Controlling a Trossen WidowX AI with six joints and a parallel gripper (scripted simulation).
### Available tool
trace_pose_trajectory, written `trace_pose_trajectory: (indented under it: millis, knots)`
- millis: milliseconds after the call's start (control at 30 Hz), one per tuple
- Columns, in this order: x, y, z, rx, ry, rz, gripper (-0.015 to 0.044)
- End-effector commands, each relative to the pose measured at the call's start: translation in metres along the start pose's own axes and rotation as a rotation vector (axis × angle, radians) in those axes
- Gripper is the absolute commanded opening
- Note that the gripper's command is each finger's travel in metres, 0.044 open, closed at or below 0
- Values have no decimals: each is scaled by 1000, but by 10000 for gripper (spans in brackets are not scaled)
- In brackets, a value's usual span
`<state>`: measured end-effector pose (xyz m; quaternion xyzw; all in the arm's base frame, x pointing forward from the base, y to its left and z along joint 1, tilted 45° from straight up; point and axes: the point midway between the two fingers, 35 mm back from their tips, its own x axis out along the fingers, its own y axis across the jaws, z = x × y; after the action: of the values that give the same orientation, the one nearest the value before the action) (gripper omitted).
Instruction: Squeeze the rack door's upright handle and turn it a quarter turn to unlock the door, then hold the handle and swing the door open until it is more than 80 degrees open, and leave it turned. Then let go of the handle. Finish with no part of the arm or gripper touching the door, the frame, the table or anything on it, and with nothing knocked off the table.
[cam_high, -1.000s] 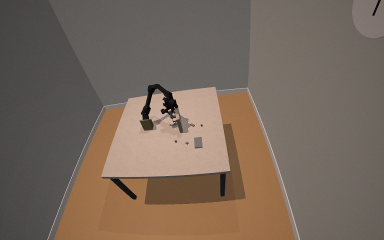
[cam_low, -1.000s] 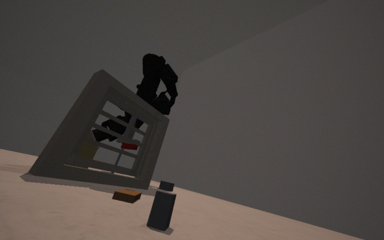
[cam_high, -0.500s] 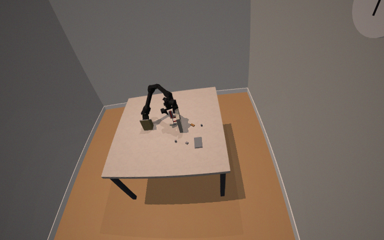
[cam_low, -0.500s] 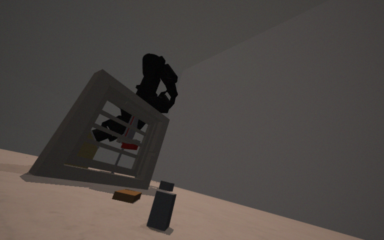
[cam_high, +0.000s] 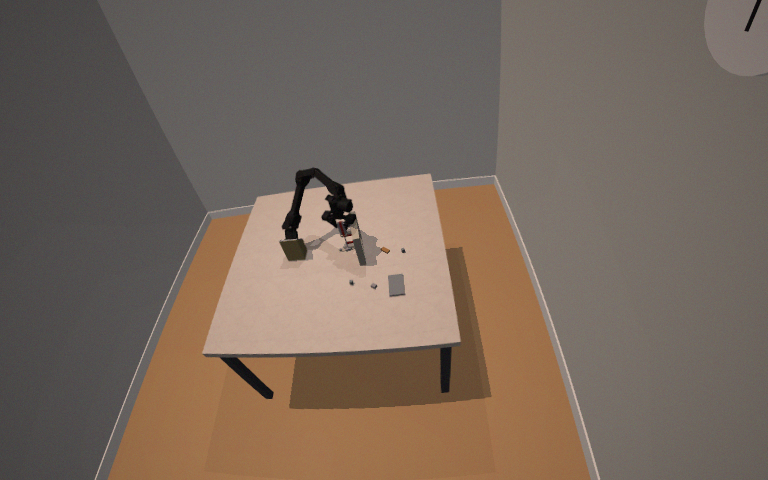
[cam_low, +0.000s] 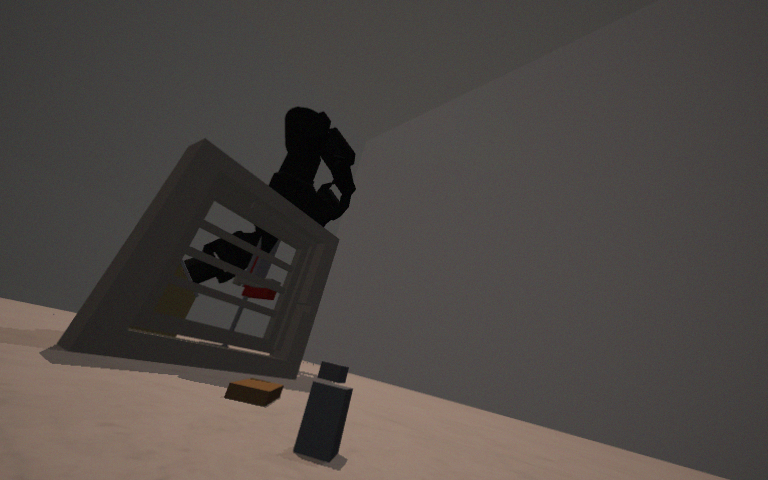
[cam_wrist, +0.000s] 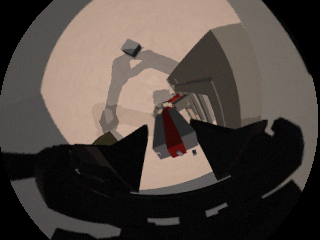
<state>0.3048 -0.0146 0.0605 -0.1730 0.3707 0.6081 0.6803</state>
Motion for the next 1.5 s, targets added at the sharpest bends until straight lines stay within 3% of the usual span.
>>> trace_pose_trajectory:
  millis: [0, 1467]
  knots:
    - [2, 0, 1, 258, -1, 2, 294]
    - [2, 0, 1, 2437, 1, 2, 294]
